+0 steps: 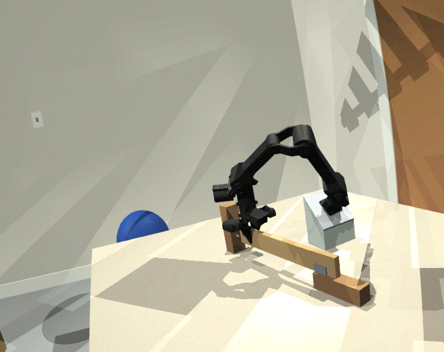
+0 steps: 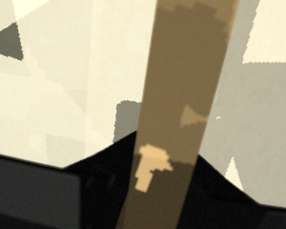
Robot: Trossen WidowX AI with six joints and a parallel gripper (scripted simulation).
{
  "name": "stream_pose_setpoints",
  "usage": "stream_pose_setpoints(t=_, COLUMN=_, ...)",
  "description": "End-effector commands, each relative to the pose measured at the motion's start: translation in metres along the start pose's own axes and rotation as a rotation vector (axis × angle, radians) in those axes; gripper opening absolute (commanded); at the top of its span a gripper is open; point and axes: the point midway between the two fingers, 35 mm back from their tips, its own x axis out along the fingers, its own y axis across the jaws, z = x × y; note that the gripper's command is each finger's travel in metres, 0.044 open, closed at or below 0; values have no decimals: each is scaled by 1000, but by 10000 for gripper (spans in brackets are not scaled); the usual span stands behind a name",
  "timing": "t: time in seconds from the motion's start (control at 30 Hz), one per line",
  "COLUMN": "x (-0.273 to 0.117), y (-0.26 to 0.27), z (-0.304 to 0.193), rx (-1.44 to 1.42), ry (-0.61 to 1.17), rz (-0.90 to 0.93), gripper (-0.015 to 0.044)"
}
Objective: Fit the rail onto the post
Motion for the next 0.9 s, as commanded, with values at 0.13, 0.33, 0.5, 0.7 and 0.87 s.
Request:
stream_pose_setpoints(t=0.13, x=-5, y=-4, z=-5, rx=-6, ry=8, rz=-12, gripper=0)
stream_pose_setpoints(t=0.33, x=-6, y=-5, z=-6, rx=-6, ry=8, rz=-12, gripper=0)
stream_pose_setpoints(t=0.5, x=-6, y=-5, z=-7, rx=-6, ry=9, rz=-12, gripper=0)
stream_pose_setpoints(t=0.7, x=-5, y=-5, z=-9, rx=-6, ry=9, rz=-12, gripper=0)
stream_pose_setpoints(t=0.87, x=-5, y=-5, z=-10, rx=-6, ry=9, rz=-12, gripper=0)
